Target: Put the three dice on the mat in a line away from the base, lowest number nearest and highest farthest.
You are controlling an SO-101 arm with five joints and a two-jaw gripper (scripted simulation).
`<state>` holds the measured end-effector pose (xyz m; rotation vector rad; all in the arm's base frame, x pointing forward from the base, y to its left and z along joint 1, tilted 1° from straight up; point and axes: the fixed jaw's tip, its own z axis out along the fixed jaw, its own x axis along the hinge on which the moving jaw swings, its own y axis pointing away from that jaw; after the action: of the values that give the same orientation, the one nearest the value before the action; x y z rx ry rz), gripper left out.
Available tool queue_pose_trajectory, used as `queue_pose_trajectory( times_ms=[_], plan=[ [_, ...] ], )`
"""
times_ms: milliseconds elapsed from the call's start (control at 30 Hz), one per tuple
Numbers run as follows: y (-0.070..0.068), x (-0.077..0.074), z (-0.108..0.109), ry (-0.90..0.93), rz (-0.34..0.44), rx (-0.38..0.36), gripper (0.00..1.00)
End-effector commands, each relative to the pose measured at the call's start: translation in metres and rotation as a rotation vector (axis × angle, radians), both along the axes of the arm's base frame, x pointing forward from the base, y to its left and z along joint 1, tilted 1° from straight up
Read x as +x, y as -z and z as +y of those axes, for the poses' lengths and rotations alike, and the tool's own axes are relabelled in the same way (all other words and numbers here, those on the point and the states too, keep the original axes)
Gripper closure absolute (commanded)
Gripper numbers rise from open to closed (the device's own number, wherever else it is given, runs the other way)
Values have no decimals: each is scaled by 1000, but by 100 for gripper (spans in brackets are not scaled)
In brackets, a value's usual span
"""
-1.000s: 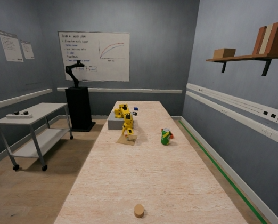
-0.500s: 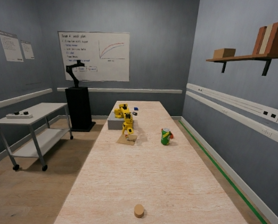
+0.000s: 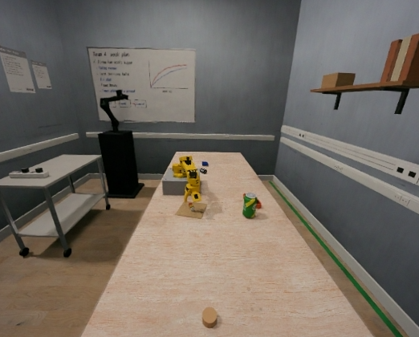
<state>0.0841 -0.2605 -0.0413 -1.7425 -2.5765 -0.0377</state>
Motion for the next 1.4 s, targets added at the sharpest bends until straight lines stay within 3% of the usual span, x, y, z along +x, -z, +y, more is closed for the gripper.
queue_pose_trajectory(
  times_ms=[0, 233, 300, 433, 633, 800, 867, 1067, 1367],
  plan=[
    [-8, 5, -1, -9, -5, -13, 73],
    [-17, 31, 13, -111, 2, 6, 73],
    [-17, 31, 13, -111, 2, 6, 73],
    [-26, 54, 29, -210, 4, 9, 73],
    [-41, 91, 69, -404, 8, 15, 73],
    [-54, 112, 116, -590, 14, 19, 73],
    [-54, 112, 116, -590, 14, 19, 73],
    [-64, 116, 176, -810, 22, 24, 73],
    [-67, 94, 238, -1068, 33, 27, 73]
  ],
)
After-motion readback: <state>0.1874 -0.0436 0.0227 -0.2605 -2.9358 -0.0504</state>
